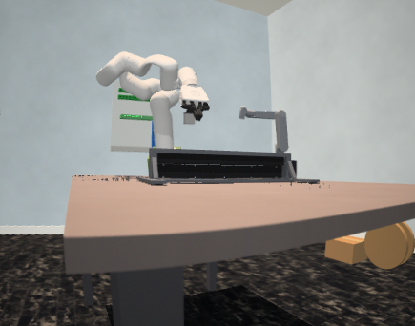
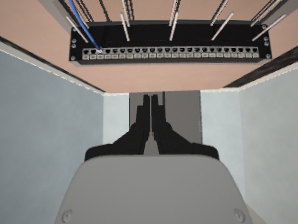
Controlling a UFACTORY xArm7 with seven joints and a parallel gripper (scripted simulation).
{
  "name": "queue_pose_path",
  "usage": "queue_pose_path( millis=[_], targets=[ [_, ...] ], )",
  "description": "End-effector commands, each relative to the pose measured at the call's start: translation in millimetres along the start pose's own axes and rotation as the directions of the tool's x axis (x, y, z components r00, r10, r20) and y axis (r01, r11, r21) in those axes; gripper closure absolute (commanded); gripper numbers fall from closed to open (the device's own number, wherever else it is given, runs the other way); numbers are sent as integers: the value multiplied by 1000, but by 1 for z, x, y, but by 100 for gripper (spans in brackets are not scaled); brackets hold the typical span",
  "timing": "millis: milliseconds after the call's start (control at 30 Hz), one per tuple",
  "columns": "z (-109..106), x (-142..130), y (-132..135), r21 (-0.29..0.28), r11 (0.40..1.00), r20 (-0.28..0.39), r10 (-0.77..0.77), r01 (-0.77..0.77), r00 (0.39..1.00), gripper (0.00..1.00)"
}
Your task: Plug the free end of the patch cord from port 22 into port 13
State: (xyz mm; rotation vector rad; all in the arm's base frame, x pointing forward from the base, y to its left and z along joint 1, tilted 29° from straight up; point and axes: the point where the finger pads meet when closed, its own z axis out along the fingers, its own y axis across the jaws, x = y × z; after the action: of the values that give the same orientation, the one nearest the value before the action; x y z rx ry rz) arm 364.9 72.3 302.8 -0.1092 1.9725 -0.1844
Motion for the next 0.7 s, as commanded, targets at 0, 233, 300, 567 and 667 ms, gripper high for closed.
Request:
queue_pose_path(
  millis=[0,233,300,567,667],
  targets=[
    [20,-2,0,0,1000,3,1,-1,1000,100],
    [72,-2,0,0,1000,3,1,-1,1000,100],
    [85,-2,0,0,1000,3,1,-1,1000,100],
    [123,-2,0,0,1000,3,1,-1,1000,100],
    [130,-2,0,0,1000,3,1,-1,1000,100]
  ],
)
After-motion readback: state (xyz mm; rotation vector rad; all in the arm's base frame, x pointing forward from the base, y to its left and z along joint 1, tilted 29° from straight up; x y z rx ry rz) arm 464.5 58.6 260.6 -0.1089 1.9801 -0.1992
